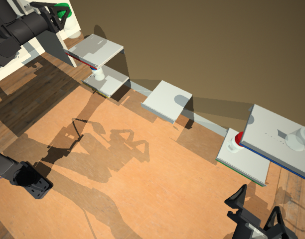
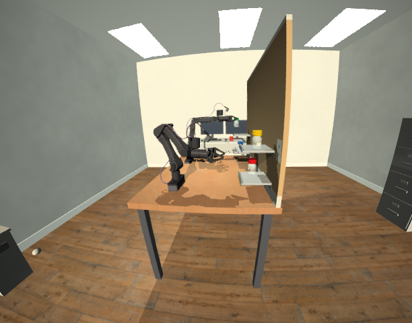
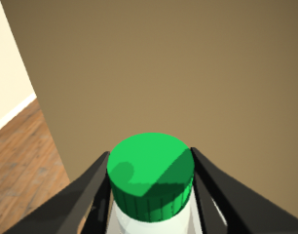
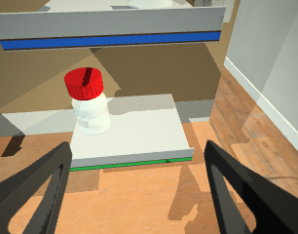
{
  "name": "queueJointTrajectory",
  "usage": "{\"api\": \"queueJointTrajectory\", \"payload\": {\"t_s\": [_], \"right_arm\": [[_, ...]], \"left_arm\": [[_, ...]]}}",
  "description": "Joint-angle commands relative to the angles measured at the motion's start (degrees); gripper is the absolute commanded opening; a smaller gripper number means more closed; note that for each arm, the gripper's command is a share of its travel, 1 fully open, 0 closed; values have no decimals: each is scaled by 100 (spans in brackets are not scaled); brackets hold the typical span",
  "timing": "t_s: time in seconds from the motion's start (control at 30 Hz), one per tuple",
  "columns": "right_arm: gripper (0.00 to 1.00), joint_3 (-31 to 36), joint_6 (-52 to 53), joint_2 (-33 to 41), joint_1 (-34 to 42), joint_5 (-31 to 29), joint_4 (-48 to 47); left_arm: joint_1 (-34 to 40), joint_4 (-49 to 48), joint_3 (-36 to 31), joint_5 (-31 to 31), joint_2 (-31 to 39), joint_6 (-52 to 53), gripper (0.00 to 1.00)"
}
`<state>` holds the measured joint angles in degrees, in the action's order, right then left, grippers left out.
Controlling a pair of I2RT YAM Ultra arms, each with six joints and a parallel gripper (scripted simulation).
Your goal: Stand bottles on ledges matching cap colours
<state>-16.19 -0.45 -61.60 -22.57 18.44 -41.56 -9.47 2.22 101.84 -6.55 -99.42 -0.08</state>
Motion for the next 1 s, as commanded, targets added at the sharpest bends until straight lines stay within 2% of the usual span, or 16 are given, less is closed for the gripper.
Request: {"api": "queueJointTrajectory", "payload": {"t_s": [0.0, 0.6, 0.97], "right_arm": [[100, -175, -8, -38, -14, 15, -51], [100, -175, -8, -38, -14, 15, -51], [100, -175, -8, -38, -14, 15, -51]], "left_arm": [[-101, -422, -295, -95, 531, 55, 50], [-268, -385, -1830, -263, 2013, 47, 50], [-336, -209, -2217, -351, 2380, 40, 50]]}}
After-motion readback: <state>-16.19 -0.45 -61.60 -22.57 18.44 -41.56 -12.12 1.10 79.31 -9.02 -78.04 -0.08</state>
